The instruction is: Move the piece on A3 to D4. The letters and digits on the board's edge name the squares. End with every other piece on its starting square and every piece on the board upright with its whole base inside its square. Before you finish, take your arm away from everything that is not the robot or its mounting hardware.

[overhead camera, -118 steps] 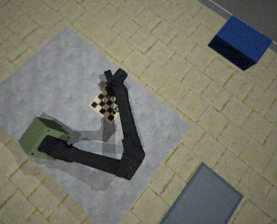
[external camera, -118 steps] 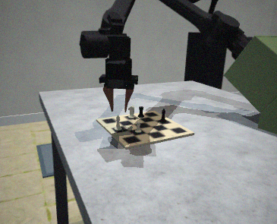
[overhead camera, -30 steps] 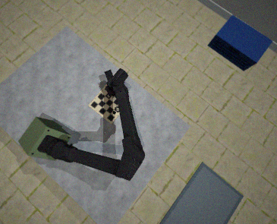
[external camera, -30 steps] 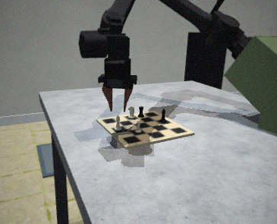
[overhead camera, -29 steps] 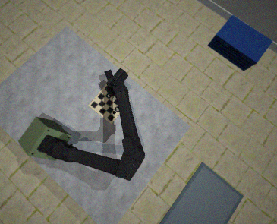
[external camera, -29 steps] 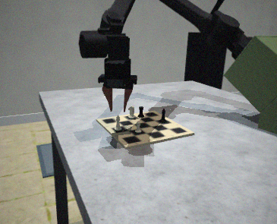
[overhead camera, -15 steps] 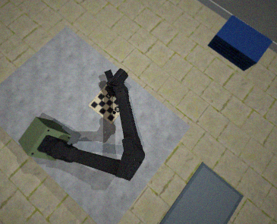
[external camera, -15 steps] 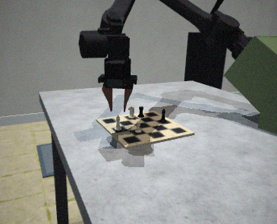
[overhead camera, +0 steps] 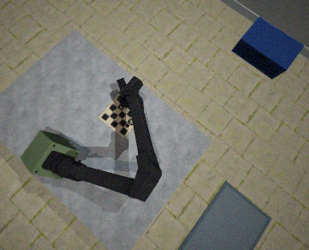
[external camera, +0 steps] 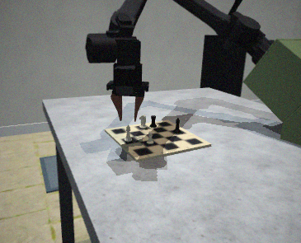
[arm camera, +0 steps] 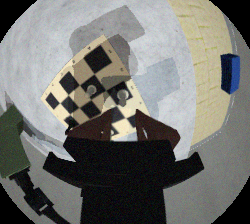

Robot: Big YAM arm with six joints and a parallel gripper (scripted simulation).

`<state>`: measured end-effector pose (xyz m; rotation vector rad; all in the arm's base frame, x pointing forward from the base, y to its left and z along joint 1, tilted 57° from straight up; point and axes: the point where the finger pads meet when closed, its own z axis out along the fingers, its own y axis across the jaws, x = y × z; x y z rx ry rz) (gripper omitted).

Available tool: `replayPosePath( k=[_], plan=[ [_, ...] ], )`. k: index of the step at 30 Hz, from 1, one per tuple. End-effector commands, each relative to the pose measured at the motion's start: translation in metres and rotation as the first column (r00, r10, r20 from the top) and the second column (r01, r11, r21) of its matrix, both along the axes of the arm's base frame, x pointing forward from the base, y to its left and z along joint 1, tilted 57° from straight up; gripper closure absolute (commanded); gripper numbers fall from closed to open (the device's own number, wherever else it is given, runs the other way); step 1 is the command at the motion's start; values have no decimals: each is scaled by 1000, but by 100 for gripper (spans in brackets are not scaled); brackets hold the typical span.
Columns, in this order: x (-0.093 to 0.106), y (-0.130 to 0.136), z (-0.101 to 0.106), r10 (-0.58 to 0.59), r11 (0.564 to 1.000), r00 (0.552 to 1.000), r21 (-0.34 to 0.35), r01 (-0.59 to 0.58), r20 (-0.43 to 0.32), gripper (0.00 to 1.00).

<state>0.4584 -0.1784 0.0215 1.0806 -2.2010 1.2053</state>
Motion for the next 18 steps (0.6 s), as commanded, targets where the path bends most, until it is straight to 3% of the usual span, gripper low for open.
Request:
replayPosePath(
  k=[1,4,18],
  plan=[
    [7,-10,6,-7,1000,1000,3,7,22,64],
    [-1,-13,-7,-7,1000,1000,5,7,-5,64],
    [0,-34,-20,-7,1000,1000,5,7,-4,64]
  ],
)
